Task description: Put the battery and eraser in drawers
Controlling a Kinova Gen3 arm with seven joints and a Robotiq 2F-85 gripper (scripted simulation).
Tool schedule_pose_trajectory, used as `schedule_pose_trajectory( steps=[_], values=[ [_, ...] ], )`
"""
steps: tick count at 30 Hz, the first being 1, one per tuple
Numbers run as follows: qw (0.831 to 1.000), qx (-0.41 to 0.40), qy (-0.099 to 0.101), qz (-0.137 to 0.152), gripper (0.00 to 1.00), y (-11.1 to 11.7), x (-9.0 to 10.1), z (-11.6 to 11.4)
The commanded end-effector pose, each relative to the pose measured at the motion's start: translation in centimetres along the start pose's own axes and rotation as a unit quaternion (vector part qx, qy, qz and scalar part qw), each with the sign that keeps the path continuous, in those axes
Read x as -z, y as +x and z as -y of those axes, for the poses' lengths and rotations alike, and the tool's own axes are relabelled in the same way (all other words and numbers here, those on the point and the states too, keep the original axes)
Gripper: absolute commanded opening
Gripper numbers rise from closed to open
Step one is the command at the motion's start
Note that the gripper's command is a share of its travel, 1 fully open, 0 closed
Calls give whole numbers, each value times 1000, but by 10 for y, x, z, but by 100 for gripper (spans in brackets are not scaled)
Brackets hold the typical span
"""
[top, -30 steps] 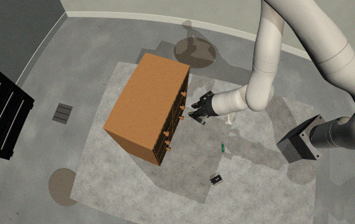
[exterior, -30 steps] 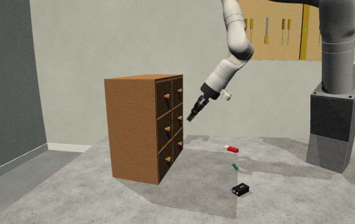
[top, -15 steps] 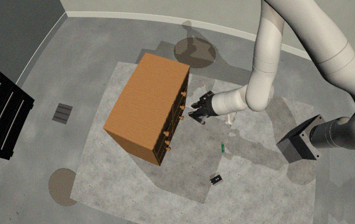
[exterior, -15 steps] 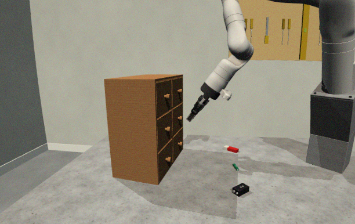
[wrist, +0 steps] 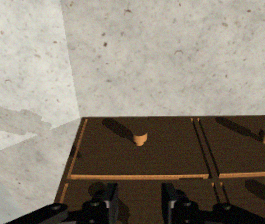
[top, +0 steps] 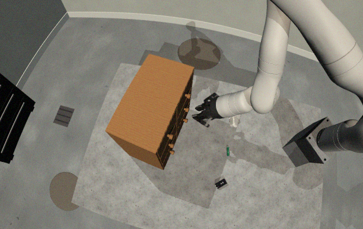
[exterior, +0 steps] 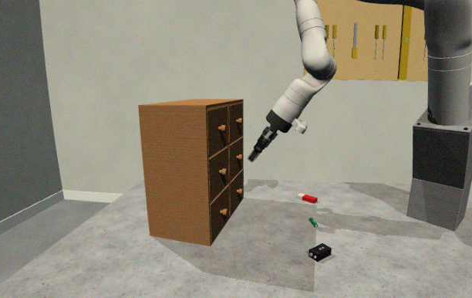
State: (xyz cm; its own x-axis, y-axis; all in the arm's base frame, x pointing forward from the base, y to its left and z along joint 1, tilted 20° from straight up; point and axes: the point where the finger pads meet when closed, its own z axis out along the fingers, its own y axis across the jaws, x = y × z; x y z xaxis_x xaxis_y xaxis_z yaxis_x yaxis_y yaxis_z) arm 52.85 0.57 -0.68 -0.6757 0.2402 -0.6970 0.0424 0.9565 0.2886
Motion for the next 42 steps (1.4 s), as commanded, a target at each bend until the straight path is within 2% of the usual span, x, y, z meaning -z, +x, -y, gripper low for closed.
schedule_pose_trajectory(
  steps=[1, 22, 42],
  values=[
    [1000, 0, 0, 2, 33, -4, -1, 0],
    [1000, 0, 0, 2, 33, -27, -17, 0],
    [1000, 0, 0, 2, 33, -29, -18, 0]
  ],
)
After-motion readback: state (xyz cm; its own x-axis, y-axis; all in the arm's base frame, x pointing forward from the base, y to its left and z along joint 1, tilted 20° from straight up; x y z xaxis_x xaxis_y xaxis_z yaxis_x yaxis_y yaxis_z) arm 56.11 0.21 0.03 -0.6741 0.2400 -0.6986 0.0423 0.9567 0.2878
